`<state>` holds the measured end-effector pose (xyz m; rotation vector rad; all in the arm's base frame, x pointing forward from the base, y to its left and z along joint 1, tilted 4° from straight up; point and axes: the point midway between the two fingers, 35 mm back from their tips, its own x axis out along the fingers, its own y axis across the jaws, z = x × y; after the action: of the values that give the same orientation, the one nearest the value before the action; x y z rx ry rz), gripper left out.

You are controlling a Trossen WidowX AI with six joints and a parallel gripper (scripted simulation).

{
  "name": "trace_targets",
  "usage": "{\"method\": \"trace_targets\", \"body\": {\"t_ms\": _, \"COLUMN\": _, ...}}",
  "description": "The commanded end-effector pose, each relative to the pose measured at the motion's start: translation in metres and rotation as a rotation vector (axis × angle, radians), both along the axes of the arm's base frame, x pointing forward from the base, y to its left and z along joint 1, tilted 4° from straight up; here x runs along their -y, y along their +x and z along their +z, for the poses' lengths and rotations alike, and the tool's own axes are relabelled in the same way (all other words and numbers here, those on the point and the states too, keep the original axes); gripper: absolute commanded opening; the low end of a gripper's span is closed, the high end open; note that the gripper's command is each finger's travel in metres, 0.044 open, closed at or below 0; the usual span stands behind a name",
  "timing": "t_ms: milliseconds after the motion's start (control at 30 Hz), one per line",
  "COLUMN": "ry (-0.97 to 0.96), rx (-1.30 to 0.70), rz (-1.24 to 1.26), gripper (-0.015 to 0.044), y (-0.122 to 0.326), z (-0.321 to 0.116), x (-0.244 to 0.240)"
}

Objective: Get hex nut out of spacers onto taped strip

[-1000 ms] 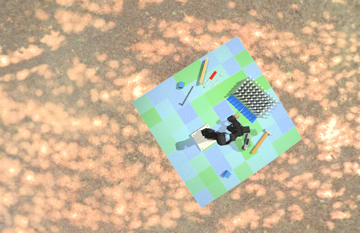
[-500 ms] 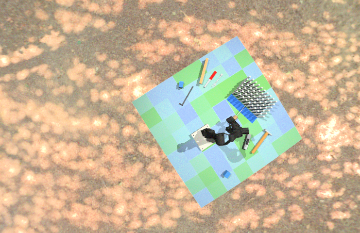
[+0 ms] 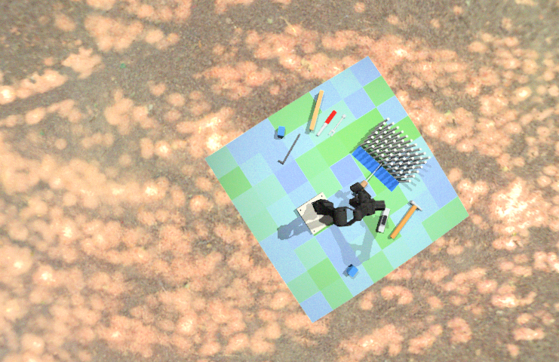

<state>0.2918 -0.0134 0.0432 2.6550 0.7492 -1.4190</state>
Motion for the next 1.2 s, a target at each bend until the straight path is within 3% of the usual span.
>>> {"method": "trace_targets", "body": {"t_ms": 0, "ry": 0.002, "rx": 0.002, "rz": 0.007, "gripper": 0.0, "y": -0.004, "z": 0.0, "x": 0.0}}
{"method": "trace_targets", "body": {"t_ms": 1167, "ry": 0.001, "rx": 0.001, "rz": 0.007, "gripper": 0.0, "y": -0.02, "z": 0.005, "x": 0.008}}
